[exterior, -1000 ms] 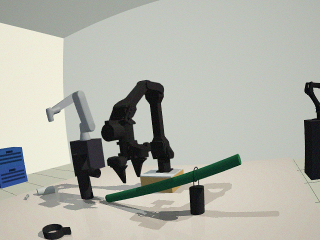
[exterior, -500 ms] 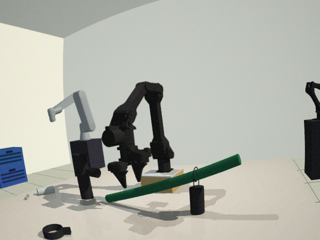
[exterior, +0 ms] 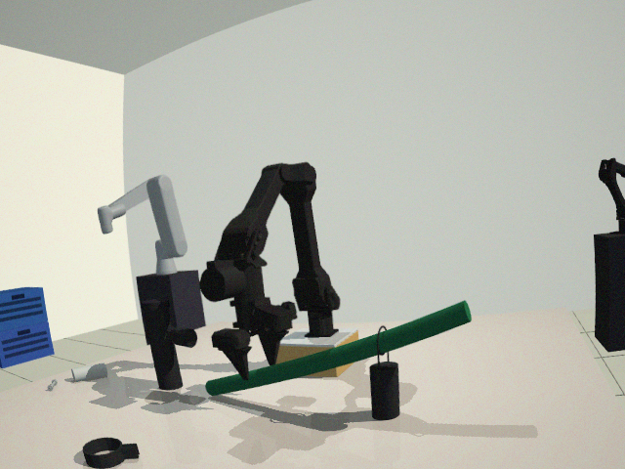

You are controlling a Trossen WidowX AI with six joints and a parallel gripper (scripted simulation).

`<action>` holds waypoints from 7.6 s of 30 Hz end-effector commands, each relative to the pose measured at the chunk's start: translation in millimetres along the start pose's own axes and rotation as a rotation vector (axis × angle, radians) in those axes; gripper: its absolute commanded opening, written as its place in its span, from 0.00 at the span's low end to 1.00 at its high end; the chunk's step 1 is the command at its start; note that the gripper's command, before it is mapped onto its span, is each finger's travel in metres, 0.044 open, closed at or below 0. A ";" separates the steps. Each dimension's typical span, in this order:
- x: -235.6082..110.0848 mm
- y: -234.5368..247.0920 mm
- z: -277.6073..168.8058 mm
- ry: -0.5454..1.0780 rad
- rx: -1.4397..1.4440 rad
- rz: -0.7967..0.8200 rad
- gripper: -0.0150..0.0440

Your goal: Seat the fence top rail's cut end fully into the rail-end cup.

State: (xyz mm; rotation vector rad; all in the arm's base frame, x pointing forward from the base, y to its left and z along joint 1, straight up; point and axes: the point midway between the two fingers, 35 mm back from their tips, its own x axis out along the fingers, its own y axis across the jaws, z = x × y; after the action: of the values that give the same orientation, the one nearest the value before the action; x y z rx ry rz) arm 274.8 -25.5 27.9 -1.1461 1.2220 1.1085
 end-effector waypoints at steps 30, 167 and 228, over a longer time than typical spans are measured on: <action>36.4 5.0 -0.7 0.004 -0.007 0.016 0.64; -38.5 -7.4 -25.9 0.267 -0.035 0.037 0.25; -41.6 -7.9 -27.2 0.270 -0.037 0.045 0.25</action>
State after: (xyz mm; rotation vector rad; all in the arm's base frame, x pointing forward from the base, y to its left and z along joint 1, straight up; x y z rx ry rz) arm 277.5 -50.6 66.3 -1.3225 1.4414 1.0453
